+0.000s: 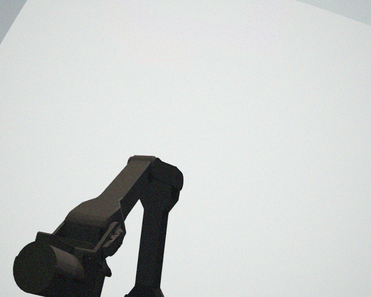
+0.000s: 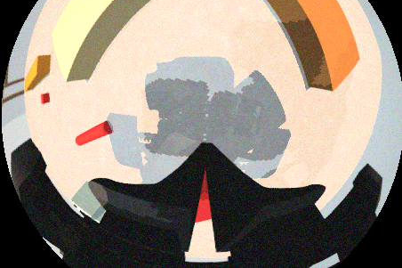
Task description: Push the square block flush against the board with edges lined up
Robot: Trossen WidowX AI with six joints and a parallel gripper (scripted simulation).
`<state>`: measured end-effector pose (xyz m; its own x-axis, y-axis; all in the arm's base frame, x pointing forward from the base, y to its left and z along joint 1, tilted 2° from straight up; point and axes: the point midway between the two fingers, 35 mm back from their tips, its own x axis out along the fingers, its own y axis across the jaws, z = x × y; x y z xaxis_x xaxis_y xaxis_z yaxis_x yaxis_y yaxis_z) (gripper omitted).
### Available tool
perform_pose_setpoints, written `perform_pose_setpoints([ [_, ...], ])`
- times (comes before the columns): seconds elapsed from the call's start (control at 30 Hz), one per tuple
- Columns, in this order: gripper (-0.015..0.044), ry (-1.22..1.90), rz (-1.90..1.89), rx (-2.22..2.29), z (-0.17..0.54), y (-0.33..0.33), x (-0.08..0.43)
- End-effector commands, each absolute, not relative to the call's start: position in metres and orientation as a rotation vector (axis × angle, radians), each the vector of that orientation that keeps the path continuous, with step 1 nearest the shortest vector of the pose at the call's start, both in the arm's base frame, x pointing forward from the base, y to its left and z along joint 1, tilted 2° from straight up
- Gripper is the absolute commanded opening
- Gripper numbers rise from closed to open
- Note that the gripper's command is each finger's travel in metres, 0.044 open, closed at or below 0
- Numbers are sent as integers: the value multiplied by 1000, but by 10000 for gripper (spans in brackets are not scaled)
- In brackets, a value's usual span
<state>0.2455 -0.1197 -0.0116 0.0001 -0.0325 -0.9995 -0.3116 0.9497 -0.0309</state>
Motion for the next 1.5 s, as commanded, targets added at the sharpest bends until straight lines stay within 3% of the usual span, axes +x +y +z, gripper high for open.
perform_pose_setpoints([
  [0.0,0,1566,224,-277,-12,-122,239],
  [1.47,0,1571,223,-278,-13,-139,178],
])
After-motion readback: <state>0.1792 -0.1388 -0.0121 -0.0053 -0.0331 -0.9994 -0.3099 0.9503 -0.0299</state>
